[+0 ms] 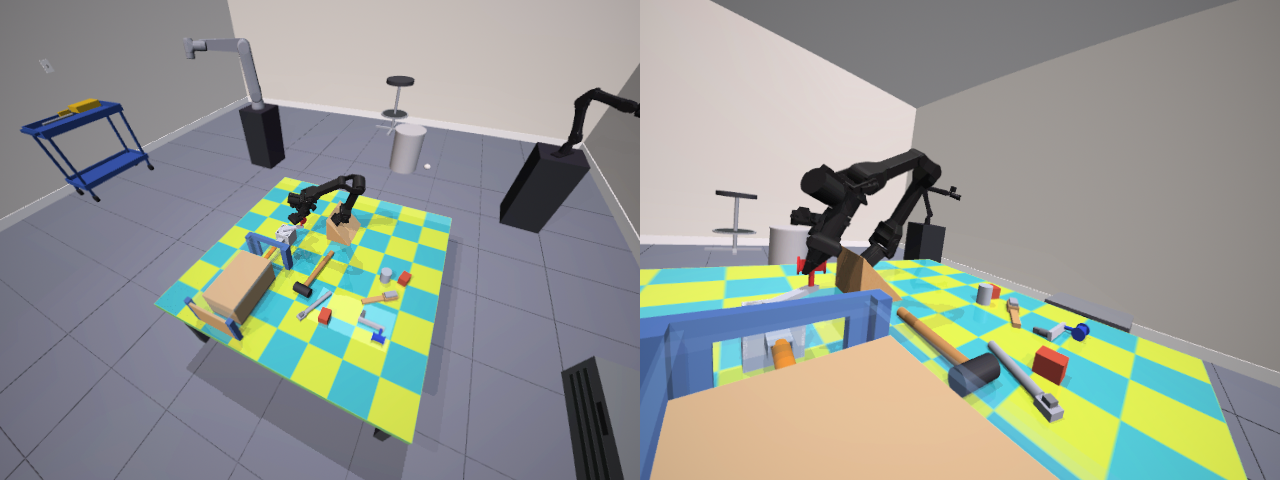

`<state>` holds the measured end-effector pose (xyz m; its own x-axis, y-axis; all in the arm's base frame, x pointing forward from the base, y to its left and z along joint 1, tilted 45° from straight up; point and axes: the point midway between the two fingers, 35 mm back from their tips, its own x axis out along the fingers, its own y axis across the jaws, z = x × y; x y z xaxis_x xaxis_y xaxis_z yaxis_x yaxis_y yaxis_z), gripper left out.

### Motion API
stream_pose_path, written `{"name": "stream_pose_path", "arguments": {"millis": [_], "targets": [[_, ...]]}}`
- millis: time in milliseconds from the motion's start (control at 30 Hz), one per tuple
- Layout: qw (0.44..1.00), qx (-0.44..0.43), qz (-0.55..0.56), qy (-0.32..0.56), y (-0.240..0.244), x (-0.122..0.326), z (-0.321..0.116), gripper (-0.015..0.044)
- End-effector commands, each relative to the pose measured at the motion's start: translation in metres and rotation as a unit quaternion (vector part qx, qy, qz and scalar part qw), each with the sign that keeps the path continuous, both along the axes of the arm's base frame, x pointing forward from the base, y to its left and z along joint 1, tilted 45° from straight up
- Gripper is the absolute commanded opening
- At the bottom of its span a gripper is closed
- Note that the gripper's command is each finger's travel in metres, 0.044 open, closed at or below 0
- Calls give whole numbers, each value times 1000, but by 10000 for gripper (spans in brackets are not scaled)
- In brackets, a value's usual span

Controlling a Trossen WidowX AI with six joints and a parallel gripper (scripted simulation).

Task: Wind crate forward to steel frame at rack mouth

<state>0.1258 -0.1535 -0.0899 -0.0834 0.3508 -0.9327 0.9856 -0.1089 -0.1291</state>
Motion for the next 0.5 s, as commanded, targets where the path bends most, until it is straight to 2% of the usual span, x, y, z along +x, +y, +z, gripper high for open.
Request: {"name": "stream_pose_path", "arguments": {"millis": [0, 467], "targets": [[1000, -16, 0, 18, -12, -13, -11, 0], [1000, -17, 0, 19, -28, -23, -25, 0]]}}
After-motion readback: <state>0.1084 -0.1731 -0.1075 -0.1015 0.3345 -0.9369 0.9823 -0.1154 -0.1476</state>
